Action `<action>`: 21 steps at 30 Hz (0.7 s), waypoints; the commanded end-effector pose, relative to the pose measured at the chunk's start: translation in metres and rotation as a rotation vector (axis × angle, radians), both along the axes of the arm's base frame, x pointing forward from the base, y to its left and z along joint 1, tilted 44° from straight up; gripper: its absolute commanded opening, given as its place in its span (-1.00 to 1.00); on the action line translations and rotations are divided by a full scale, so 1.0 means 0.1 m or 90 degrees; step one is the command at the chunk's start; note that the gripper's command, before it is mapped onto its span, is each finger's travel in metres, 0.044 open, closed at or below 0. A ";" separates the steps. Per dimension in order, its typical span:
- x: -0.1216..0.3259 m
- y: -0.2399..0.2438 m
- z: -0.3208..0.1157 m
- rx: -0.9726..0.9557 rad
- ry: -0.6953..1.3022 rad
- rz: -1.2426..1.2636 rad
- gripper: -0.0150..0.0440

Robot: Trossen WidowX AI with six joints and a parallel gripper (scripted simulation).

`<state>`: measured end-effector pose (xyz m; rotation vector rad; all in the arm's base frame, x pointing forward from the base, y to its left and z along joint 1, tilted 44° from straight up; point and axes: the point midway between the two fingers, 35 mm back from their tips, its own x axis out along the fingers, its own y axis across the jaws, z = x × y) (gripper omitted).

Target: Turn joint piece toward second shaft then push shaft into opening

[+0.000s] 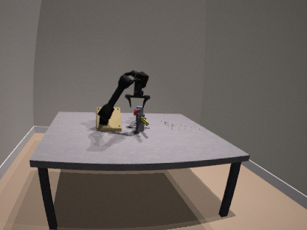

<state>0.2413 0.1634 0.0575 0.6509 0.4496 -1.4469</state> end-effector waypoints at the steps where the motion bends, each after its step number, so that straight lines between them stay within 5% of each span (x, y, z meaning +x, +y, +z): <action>1: 0.01 -0.04 -0.05 -0.001 -0.008 -0.005 1.00; 21: 0.10 -0.26 -0.55 0.000 -0.007 -0.004 1.00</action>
